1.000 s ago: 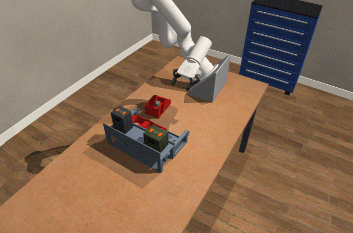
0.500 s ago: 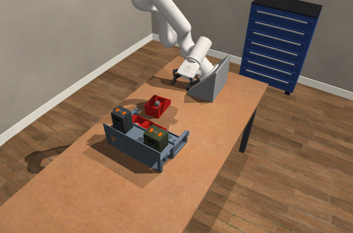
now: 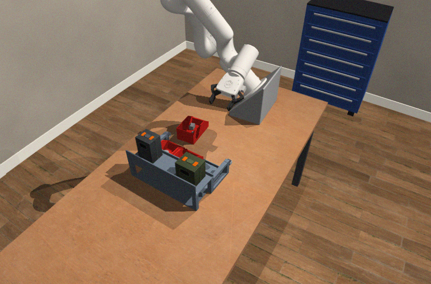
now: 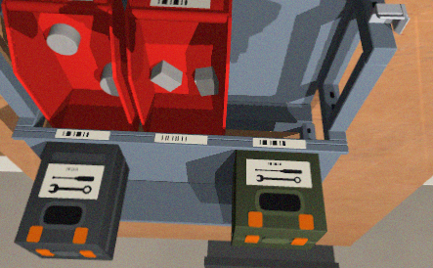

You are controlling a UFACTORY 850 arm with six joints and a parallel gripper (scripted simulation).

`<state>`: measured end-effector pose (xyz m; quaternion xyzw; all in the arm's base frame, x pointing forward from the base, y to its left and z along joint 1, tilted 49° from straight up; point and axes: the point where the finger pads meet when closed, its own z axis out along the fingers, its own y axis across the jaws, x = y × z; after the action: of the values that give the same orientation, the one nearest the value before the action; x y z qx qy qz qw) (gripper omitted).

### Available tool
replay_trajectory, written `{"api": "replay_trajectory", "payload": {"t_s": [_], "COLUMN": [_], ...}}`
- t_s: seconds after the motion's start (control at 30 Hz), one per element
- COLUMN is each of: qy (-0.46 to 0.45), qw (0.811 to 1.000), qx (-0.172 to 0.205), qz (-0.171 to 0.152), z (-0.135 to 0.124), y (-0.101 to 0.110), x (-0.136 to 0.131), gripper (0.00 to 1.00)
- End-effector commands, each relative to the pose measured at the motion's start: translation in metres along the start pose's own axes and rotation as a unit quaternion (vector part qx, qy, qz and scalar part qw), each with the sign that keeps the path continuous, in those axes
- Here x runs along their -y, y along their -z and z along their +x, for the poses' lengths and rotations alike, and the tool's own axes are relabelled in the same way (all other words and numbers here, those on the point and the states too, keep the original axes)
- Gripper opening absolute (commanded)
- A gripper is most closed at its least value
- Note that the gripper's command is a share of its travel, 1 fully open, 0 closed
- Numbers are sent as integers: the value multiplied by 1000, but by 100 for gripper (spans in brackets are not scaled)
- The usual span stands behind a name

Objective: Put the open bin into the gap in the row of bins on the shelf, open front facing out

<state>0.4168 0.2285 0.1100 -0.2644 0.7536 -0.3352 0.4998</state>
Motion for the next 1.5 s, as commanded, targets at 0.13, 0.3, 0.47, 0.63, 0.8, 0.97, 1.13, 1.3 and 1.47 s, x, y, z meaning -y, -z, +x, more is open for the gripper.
{"api": "replay_trajectory", "payload": {"t_s": [0.13,0.3,0.47,0.63,0.8,0.97,1.13,1.3,1.47], "qy": [-1,-1,-1,-1,-1,8,8,8,12], "qw": [1000,1000,1000,1000,1000,992,992,992,979], "qx": [1,1,1,1,1,-128,-128,-128,-202], "qz": [0,0,0,0,0,-9,-9,-9,-15], "z": [-1,-1,-1,-1,-1,-1,-1,-1,-1], "y": [0,0,0,0,0,0,0,0,0], "x": [0,0,0,0,0,0,0,0,0], "gripper": [100,100,100,100,100,100,100,100,100]}}
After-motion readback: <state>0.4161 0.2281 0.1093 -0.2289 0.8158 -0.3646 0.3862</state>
